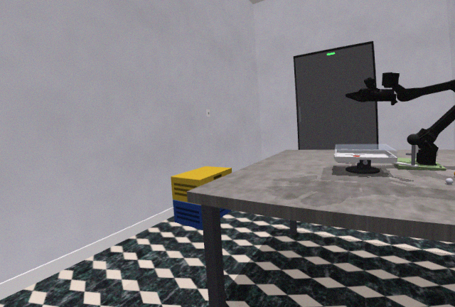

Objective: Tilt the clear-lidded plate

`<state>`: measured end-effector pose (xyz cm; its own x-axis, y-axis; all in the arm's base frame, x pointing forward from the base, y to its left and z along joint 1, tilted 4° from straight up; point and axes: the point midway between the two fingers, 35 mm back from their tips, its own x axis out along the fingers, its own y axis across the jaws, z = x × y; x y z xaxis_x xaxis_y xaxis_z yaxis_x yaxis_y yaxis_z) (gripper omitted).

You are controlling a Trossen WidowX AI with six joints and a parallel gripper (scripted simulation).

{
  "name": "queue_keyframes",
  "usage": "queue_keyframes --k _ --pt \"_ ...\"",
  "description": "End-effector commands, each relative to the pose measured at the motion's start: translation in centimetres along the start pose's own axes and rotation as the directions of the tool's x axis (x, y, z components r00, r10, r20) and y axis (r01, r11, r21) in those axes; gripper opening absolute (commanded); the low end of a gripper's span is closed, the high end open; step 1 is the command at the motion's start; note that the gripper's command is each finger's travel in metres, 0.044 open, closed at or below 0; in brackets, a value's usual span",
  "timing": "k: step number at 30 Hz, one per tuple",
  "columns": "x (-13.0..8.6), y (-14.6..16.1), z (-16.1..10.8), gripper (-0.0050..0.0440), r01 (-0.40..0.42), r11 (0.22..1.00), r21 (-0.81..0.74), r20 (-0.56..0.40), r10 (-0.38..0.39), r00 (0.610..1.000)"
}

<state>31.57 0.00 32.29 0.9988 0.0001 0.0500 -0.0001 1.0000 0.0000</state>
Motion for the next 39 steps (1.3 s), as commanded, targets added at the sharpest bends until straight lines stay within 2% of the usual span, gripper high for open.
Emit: queue_keyframes --k 1,17,18,19,20,21,22,23,24,25,27,28,29,30,31,32,34,35,36,37,38,39 --pt "0.0 0.0 0.0 0.0400 0.000 1.000 0.000 0.000 0.000 1.000" --pt "0.0 0.0 0.0 0.0400 0.000 1.000 0.000 0.000 0.000 1.000" --pt "0.6 1.7 -0.6 0.0300 -0.055 0.998 -0.042 -0.063 0.052 0.997" --pt "1.1 3.4 -1.3 0.0300 -0.115 0.990 -0.084 -0.125 0.105 0.987" --pt "1.1 3.4 -1.3 0.0300 -0.115 0.990 -0.084 -0.125 0.105 0.987" --pt "1.4 5.1 -1.9 0.0300 -0.180 0.976 -0.123 -0.186 0.155 0.970" --pt "1.4 5.1 -1.9 0.0300 -0.180 0.976 -0.123 -0.186 0.155 0.970" --pt "1.5 6.9 -2.6 0.0300 -0.248 0.955 -0.161 -0.247 0.205 0.947" --pt "1.5 6.9 -2.6 0.0300 -0.248 0.955 -0.161 -0.247 0.205 0.947" --pt "1.5 8.7 -3.2 0.0300 -0.319 0.927 -0.196 -0.307 0.251 0.918" --pt "1.5 8.7 -3.2 0.0300 -0.319 0.927 -0.196 -0.307 0.251 0.918" --pt "1.3 10.5 -3.9 0.0300 -0.391 0.891 -0.229 -0.365 0.294 0.883" --pt "1.3 10.5 -3.9 0.0300 -0.391 0.891 -0.229 -0.365 0.294 0.883" --pt "0.9 12.2 -4.5 0.0300 -0.464 0.848 -0.257 -0.422 0.334 0.843" --pt "0.9 12.2 -4.5 0.0300 -0.464 0.848 -0.257 -0.422 0.334 0.843" --pt "0.4 14.0 -5.2 0.0300 -0.536 0.796 -0.282 -0.477 0.369 0.798" --pt "0.4 14.0 -5.2 0.0300 -0.536 0.796 -0.282 -0.477 0.369 0.798" --pt "-0.2 15.7 -5.8 0.0300 -0.606 0.735 -0.303 -0.530 0.399 0.748" --pt "-0.2 15.7 -5.8 0.0300 -0.606 0.735 -0.303 -0.530 0.399 0.748" --pt "-1.0 17.3 -6.4 0.0300 -0.673 0.667 -0.319 -0.581 0.424 0.695" --pt "-1.0 17.3 -6.4 0.0300 -0.673 0.667 -0.319 -0.581 0.424 0.695" --pt "-2.0 18.9 -6.9 0.0300 -0.736 0.592 -0.330 -0.629 0.443 0.639"
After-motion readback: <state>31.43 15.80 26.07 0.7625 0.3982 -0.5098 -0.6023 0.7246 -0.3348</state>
